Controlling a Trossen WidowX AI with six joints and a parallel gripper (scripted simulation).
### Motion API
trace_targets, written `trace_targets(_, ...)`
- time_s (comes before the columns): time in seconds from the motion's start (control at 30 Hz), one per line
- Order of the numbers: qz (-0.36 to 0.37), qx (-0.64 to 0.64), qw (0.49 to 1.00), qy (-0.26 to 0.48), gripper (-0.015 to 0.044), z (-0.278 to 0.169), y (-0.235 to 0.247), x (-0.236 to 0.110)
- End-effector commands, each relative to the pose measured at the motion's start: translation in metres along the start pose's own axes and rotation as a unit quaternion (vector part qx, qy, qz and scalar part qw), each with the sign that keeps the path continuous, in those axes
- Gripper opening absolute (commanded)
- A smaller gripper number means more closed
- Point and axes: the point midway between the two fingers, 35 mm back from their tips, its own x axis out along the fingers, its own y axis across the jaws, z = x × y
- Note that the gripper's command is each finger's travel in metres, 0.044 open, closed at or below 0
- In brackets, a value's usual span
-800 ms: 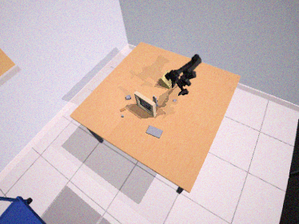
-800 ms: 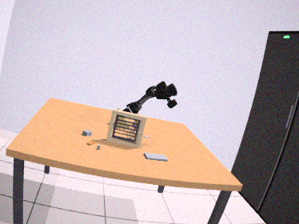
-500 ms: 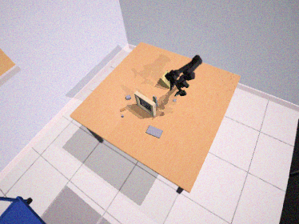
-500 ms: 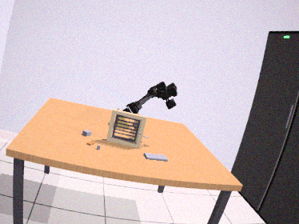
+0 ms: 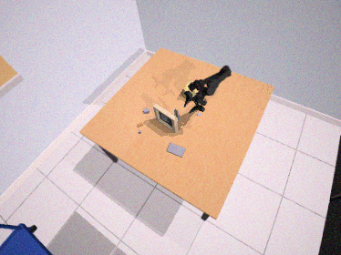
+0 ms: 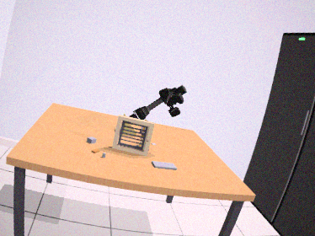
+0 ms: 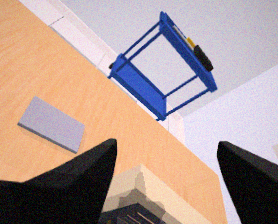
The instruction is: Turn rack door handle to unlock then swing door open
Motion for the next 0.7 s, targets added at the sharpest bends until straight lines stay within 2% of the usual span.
trace_targets(0.0,0.018,0.003,0.999,0.051,0.0285,-0.013,-0.003,0.012)
trace_targets(0.67,0.118,0.069,0.954,0.267,0.0285,-0.072,-0.019,0.041)
